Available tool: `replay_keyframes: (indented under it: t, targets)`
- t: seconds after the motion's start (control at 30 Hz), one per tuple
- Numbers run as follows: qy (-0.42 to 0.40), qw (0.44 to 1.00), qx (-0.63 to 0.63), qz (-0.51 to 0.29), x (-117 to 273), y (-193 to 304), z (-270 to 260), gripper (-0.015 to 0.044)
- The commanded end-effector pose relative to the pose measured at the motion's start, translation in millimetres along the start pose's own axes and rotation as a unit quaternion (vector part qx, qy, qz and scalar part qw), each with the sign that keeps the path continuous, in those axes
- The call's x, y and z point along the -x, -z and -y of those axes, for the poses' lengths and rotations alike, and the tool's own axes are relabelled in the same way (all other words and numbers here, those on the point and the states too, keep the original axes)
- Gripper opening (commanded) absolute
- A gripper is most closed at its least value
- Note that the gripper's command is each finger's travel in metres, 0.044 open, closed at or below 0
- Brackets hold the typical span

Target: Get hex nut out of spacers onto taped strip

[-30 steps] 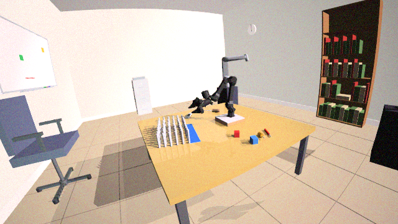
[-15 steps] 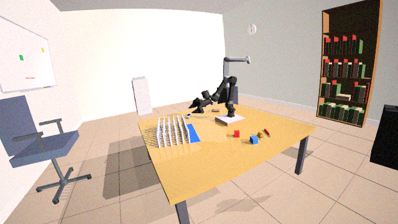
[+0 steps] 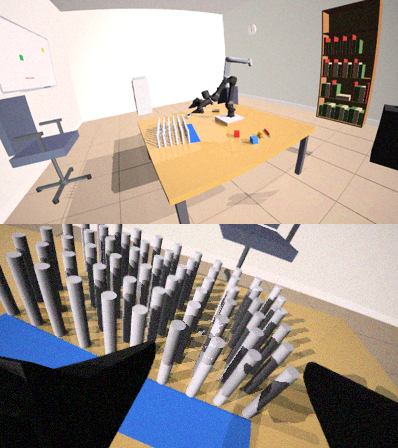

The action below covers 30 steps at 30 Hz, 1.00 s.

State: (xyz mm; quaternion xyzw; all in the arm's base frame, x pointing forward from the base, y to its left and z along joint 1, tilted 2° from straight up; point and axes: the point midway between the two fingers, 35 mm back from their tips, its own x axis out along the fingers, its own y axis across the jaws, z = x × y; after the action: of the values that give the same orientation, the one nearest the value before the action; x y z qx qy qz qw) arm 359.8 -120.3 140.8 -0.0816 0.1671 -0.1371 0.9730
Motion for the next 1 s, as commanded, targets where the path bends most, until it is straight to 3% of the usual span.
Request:
replay_keyframes:
  t: [0.0,0.17,0.43,0.7,0.97]
  targets:
    - [0.024,0.999,0.007,-0.028,-3,9,24,0.044]
    - [0.087,0.987,0.022,-0.13,2,43,107,0.044]
    - [0.136,0.956,-0.008,-0.259,48,94,208,0.044]
    - [0.156,0.921,-0.076,-0.35,123,137,274,0.044]
    - [0.163,0.884,-0.17,-0.405,218,172,307,0.044]
